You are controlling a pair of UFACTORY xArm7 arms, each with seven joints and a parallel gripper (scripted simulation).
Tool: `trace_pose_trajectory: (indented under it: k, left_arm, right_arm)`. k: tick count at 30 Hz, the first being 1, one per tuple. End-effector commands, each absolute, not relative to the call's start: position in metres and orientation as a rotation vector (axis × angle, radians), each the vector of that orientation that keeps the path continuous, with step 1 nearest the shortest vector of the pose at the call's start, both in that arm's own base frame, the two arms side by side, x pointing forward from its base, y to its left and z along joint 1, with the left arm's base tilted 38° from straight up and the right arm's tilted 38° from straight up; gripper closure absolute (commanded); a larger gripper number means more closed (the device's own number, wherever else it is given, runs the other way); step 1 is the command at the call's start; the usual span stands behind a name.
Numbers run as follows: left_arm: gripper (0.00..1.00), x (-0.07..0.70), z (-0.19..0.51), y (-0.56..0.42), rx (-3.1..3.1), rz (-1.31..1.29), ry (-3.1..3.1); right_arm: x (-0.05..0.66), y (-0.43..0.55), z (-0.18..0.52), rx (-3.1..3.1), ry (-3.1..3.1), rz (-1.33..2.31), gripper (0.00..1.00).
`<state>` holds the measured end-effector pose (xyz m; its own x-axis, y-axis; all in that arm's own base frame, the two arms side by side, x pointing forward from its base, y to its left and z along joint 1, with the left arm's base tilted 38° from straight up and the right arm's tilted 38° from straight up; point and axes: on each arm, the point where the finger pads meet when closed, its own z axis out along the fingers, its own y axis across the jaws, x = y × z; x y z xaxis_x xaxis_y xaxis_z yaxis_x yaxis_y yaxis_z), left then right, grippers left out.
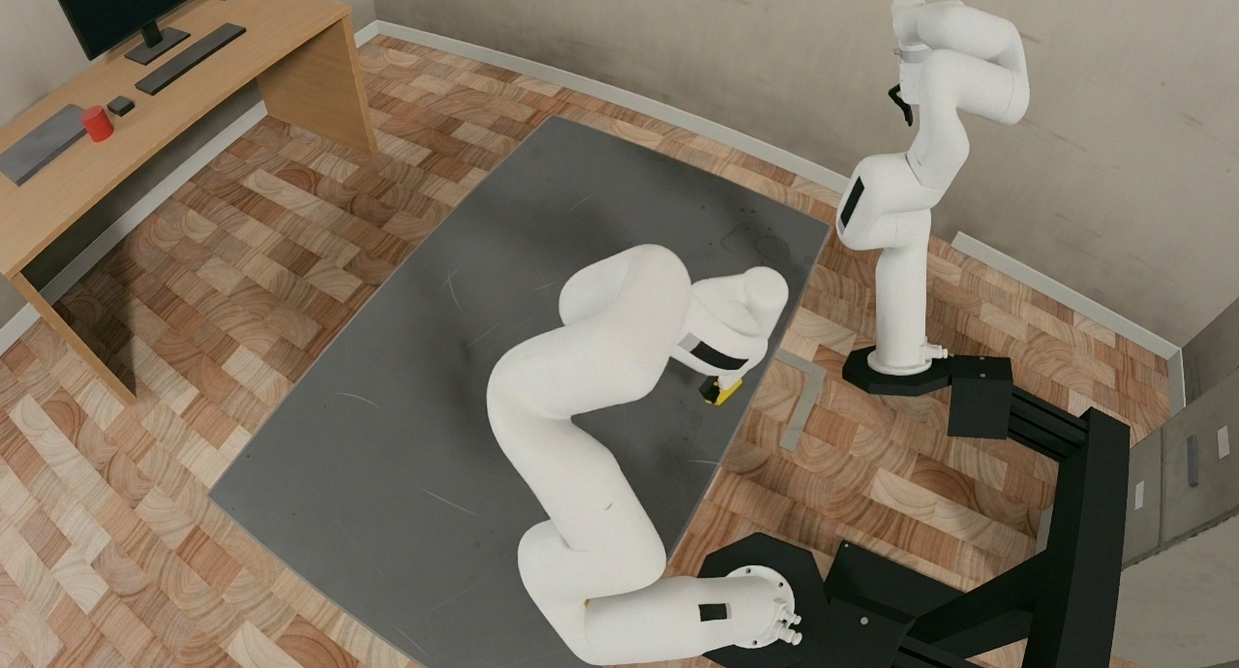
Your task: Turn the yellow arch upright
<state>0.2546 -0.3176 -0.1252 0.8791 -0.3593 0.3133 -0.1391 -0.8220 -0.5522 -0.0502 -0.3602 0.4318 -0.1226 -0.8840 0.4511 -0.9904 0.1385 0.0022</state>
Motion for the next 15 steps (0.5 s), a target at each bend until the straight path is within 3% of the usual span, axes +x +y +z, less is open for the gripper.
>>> trace_pose_trajectory:
  k: [1, 9, 15]
  left_arm:
    - [0.28, 0.2544, -0.1241, -0.3208, -2.528, -0.448, 0.336]
    - [0.28, 0.2547, -0.1241, -0.3207, -2.528, -0.437, 0.332]
    - [0.28, 0.2572, -0.1243, -0.3203, -2.533, -0.287, 0.283]
  right_arm:
    - [-0.0509, -0.3604, 0.4338, 1.805, -2.078, 0.434, 0.0]
    - [-0.0509, -0.3604, 0.4338, 1.805, -2.078, 0.434, 0.0]
    - [-0.0509, -0.3604, 0.4338, 1.805, -2.078, 0.434, 0.0]
